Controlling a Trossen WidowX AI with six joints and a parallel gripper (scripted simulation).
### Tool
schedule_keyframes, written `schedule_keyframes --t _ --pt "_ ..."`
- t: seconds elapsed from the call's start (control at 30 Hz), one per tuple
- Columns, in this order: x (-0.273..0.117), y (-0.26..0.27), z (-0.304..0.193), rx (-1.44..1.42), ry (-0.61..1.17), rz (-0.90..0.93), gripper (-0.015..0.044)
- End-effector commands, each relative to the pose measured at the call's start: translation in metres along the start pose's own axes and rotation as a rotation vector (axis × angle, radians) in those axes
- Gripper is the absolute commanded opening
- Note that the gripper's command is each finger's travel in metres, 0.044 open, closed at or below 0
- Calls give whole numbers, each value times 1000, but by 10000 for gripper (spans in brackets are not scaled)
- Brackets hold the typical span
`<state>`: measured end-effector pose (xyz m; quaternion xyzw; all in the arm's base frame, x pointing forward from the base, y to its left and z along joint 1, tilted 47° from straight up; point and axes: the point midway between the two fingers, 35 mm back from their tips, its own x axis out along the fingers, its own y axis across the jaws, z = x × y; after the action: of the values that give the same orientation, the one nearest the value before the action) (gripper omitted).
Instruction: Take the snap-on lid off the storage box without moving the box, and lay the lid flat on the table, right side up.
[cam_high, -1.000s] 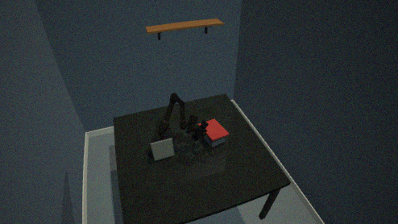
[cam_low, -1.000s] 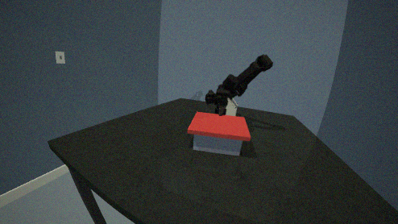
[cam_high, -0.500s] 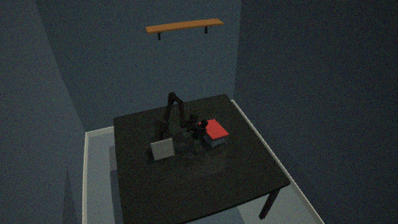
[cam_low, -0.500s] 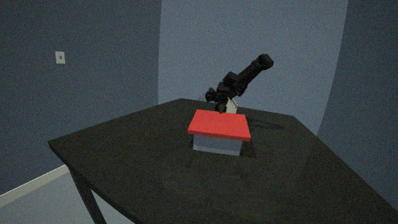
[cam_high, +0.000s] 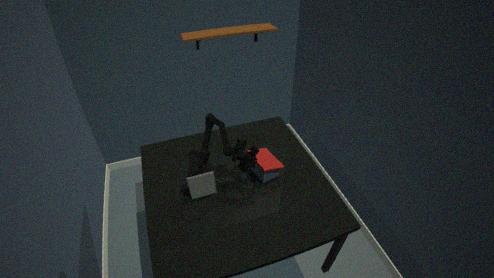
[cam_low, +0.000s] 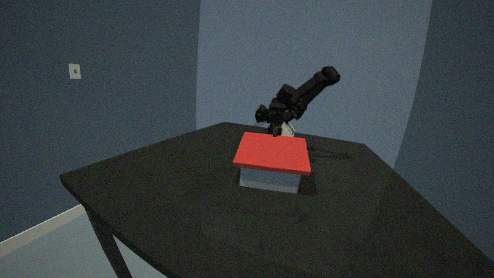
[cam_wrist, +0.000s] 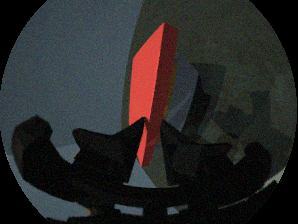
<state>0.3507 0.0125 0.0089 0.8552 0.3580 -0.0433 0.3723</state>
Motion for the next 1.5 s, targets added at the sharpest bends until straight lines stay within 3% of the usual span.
schedule_keyframes --t 0.0,1.47 --pt "-3 10 0 -8 0 10 0" --pt "-14 77 0 -11 -1 11 0"
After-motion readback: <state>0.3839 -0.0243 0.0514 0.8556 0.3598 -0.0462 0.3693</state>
